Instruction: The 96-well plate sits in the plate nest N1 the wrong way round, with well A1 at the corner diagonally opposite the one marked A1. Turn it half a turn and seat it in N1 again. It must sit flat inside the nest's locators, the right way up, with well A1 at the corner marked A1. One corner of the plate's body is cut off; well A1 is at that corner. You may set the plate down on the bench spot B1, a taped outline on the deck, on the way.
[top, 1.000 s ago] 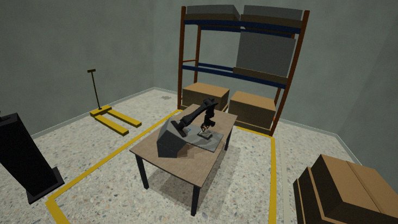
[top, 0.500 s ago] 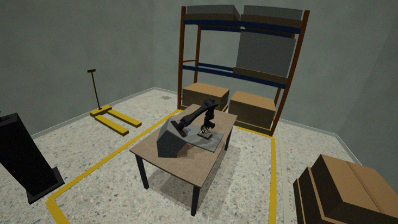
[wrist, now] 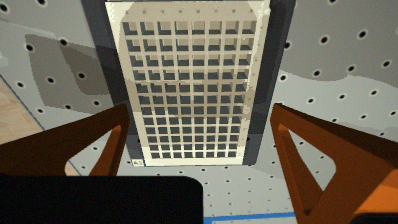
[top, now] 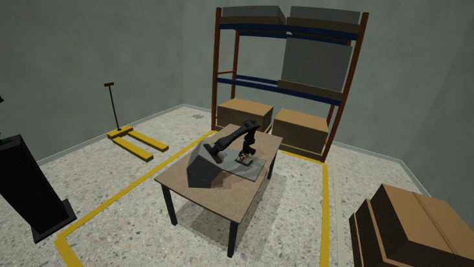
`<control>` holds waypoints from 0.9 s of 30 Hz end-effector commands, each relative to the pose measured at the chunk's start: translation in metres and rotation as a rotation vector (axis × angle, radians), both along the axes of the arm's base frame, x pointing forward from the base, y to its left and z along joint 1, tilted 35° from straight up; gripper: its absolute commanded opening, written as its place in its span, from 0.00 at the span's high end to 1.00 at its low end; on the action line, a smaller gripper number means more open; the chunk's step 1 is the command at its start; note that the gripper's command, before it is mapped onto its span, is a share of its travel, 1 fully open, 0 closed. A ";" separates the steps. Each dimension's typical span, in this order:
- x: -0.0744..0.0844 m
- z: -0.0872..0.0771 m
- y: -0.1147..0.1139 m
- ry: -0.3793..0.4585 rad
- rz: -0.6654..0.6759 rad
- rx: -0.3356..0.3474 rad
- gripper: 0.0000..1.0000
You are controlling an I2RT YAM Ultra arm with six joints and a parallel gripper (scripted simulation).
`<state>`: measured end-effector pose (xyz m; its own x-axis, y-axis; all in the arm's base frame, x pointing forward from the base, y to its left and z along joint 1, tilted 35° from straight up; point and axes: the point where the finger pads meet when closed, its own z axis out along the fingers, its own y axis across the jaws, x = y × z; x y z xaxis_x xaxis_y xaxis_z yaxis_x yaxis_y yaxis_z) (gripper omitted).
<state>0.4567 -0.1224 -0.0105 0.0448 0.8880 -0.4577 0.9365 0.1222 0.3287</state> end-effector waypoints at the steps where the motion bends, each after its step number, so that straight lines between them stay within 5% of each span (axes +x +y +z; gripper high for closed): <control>1: 0.007 0.005 0.000 -0.024 0.011 -0.007 0.00; 27: 0.014 -0.009 -0.007 -0.024 0.011 -0.008 0.00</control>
<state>0.4673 -0.1312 -0.0247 0.0456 0.8871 -0.4594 0.9315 0.1283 0.3403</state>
